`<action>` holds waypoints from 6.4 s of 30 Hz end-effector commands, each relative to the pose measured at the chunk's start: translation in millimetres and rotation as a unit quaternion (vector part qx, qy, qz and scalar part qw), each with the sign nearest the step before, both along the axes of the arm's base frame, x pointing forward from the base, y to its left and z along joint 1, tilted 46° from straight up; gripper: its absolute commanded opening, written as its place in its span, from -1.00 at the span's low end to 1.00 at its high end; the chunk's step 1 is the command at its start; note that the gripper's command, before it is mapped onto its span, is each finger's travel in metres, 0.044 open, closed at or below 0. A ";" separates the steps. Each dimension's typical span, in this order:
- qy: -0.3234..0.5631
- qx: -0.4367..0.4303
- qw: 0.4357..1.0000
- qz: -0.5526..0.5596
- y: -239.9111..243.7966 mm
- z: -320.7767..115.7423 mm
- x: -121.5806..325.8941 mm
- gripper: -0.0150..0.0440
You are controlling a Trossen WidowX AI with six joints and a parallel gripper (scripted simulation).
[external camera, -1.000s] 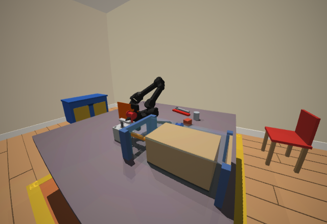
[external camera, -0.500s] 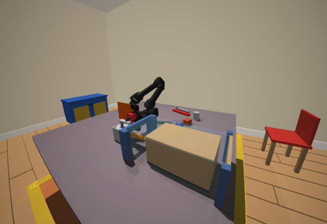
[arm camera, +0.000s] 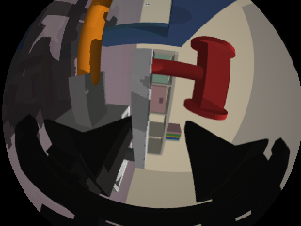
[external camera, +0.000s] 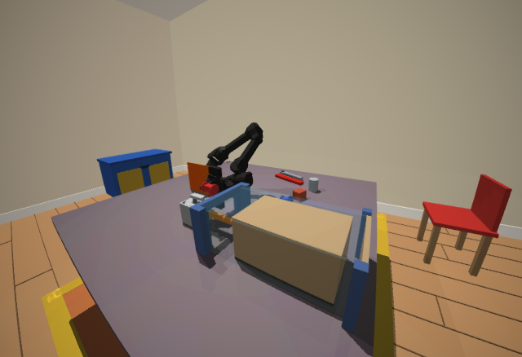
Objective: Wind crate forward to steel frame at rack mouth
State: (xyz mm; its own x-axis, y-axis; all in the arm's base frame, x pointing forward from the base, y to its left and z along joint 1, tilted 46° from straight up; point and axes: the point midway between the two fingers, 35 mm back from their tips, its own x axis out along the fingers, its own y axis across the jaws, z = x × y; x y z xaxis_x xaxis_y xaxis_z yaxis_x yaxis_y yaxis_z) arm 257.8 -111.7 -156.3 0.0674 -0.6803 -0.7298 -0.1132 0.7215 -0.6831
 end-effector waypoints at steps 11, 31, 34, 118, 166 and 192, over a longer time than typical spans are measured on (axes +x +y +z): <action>0.000 -0.005 1.000 -0.002 -1.5 1.1 -0.2 0.32; 0.000 -0.005 1.000 -0.002 -1.5 1.1 -0.2 0.32; 0.000 -0.005 1.000 -0.002 -1.5 1.1 -0.2 0.32; 0.000 0.000 1.000 0.000 3.0 -2.8 -0.4 0.32; 0.003 -0.005 1.000 0.002 -4.0 3.9 -0.4 0.32; 0.005 0.003 1.000 0.003 75.3 80.7 -8.9 0.32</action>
State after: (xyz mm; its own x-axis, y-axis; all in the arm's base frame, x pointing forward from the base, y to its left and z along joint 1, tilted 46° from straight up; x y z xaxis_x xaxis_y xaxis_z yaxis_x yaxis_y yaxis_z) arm 250.6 -37.2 -80.5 0.0691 -0.6700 -0.7391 -0.1339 0.7280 -0.6724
